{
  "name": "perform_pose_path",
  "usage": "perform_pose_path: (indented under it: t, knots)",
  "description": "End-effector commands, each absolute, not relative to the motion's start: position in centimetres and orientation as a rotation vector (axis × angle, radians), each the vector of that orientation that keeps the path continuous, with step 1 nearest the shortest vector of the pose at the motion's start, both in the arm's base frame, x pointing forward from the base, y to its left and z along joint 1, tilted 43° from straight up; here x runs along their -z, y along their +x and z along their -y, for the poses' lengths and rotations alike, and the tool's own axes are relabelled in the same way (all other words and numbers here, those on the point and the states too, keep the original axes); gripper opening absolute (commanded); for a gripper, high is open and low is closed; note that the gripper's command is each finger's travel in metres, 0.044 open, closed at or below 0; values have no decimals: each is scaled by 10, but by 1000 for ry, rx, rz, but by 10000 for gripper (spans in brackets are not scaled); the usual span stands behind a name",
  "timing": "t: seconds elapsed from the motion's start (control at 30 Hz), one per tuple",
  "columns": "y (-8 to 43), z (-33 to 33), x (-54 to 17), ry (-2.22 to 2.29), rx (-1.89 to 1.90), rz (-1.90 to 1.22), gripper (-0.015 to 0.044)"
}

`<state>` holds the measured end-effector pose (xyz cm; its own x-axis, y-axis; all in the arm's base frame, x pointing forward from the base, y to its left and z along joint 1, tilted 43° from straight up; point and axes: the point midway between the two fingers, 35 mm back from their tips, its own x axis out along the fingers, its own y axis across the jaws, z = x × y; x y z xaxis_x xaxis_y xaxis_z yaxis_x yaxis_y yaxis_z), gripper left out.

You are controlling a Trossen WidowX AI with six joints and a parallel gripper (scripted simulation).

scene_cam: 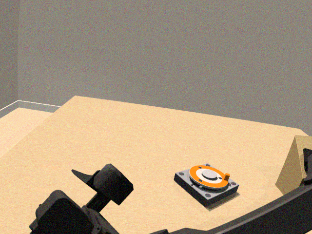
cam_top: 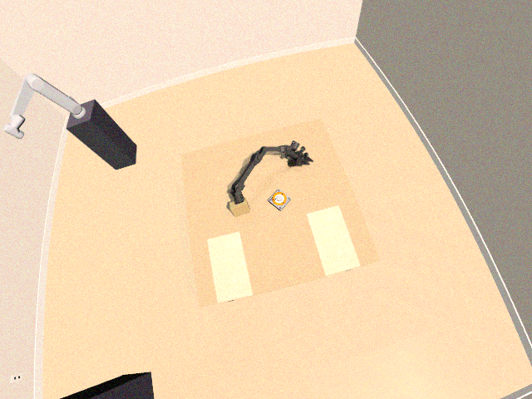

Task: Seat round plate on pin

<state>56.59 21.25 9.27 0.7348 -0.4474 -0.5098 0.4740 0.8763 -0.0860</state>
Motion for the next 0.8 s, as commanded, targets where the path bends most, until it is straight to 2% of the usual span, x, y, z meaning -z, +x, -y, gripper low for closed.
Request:
perform_pose_path:
  t: [0.0, 0.17, 0.3, 0.47, 0.6, 0.77]
  knots:
    - [566, -210, -91, 43, 504, -559, 374]
    - [552, -138, -43, -115, 407, -871, 242]
    - [536, -105, -21, -160, 343, -1020, 137]
    - [478, -37, 22, -169, 158, -1340, 6]
    - [439, -10, 38, -122, 35, -1479, 0]
    - [352, 19, 53, 75, -248, -1656, 0]
